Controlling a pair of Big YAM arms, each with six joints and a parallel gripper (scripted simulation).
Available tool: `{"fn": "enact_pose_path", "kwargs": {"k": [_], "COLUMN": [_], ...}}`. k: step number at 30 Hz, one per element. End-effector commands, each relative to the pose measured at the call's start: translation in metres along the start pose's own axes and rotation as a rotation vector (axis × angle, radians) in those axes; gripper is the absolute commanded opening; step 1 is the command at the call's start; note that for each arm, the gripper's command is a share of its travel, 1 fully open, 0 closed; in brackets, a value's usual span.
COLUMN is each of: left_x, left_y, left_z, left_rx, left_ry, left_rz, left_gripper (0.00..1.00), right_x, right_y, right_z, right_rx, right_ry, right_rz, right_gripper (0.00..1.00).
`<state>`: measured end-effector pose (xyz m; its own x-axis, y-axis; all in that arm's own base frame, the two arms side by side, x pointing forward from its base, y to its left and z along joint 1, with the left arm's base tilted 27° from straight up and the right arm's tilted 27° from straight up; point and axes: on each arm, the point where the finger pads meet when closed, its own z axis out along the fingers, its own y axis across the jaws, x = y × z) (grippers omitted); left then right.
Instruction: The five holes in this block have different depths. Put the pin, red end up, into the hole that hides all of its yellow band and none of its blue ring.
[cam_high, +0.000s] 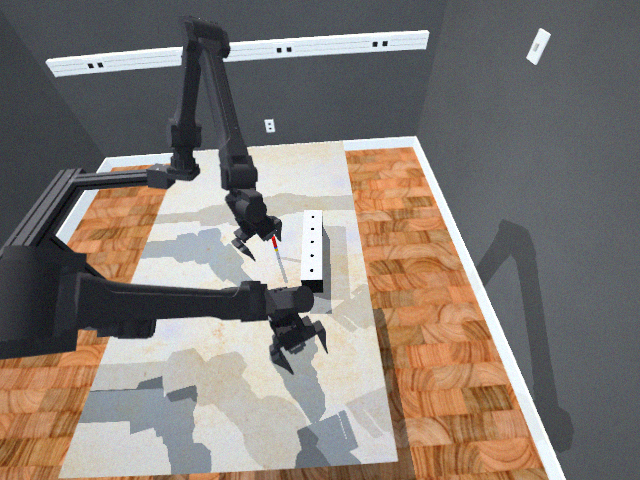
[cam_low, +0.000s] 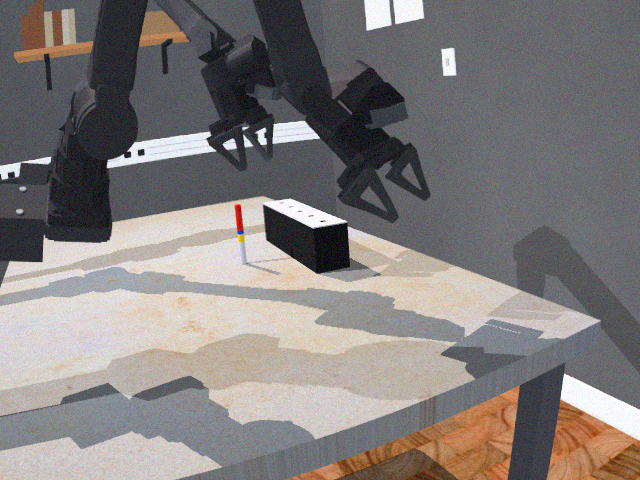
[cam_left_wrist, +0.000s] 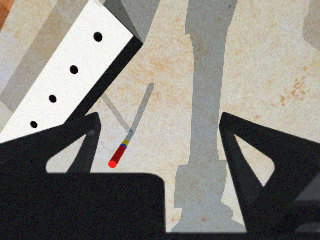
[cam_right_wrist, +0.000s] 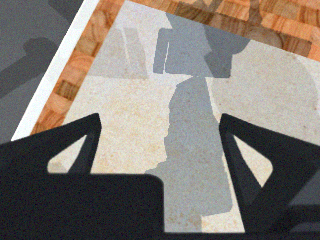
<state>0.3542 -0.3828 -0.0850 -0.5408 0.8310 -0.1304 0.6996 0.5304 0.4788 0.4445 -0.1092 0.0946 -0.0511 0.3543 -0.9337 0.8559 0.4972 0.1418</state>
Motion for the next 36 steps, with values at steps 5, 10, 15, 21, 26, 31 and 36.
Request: {"fn": "enact_pose_path", "kwargs": {"k": [5,10,15,21,26,31,36], "left_x": [-0.011,-0.011,-0.011,-0.003,0.022,0.058,0.072], "left_y": [0.001,0.001,0.001,0.014,0.03,0.049,0.055], "left_z": [-0.008,-0.008,-0.008,-0.008,0.0,0.011,0.016], "left_rx": [-0.001,-0.001,-0.001,-0.002,0.003,0.01,0.024], "left_ry": [-0.028,-0.028,-0.028,-0.046,-0.114,-0.162,-0.143], "left_rz": [-0.009,-0.009,-0.009,0.002,0.013,0.061,0.146], "left_gripper": [1.0,1.0,1.0,1.0,1.0,1.0,1.0], "right_x": [-0.003,-0.003,-0.003,0.0,0.009,0.019,0.022], "right_y": [0.004,0.004,0.004,0.009,0.031,0.049,0.058], "right_z": [-0.001,-0.001,-0.001,-0.019,-0.069,-0.129,-0.167], "right_rx": [-0.007,-0.007,-0.007,-0.044,-0.166,-0.314,-0.406], "right_ry": [-0.005,-0.005,-0.005,0.008,0.034,0.054,0.057], "right_rz": [0.008,0.008,0.008,-0.055,-0.171,-0.293,-0.358], "right_gripper": [1.0,1.0,1.0,1.0,1.0,1.0,1.0]}}
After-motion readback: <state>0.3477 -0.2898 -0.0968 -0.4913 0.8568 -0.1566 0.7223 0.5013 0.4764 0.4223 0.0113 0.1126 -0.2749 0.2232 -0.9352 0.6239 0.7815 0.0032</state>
